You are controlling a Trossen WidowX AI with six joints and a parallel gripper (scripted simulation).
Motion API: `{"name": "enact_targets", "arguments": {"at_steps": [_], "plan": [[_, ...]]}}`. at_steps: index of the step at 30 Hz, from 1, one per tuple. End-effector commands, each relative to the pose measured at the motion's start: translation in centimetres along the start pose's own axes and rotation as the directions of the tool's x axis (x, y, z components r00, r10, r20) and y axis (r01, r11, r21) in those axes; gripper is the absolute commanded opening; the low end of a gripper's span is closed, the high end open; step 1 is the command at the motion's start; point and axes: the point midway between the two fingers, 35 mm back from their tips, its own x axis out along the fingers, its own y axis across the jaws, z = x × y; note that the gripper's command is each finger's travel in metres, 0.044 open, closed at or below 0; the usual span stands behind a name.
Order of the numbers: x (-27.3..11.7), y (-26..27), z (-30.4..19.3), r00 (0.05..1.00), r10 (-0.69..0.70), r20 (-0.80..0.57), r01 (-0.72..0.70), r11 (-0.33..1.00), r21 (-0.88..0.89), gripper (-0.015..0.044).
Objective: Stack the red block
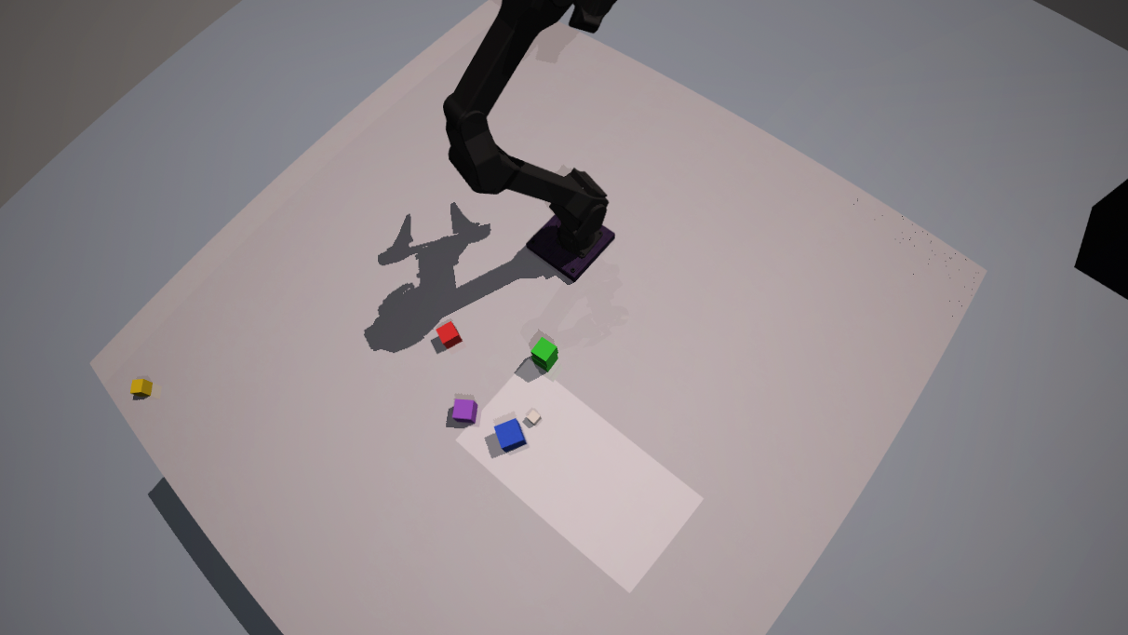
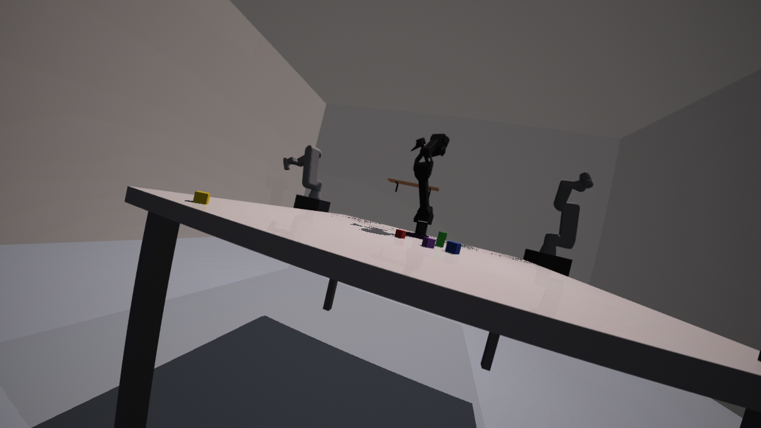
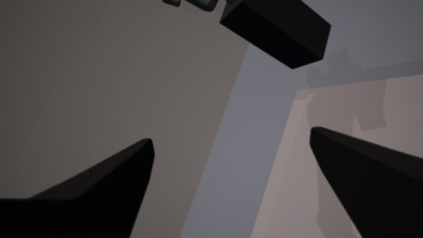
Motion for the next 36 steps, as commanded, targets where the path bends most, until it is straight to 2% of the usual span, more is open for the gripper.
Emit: {"name": "enact_targets", "arguments": {"at_steps": [1, 2, 9, 16, 26, 36], "plan": [[0.0, -0.1, 0.1, 1.0, -0.004, 0.004, 0.004, 1.0, 0.002, 0.0426], [-0.1, -0.4, 0.4, 1.0, -0.016, 0.015, 0.016, 1.0, 0.007, 0.044], [-1.3, -4.8, 3.7, 0.97, -0.187, 0.157, 0.174, 0.98, 0.095, 0.044], [-4.0, -9.3, 6.4, 0.888, -0.368, 0.276, 0.314, 0.923, 0.222, 0.044], [-9.9, -15.3, 8.6, 0.704, -0.598, 0.385, 0.441, 0.792, 0.423, 0.044], [-17.2, -19.9, 8.4, 0.462, -0.787, 0.41, 0.476, 0.61, 0.633, 0.044]]}}
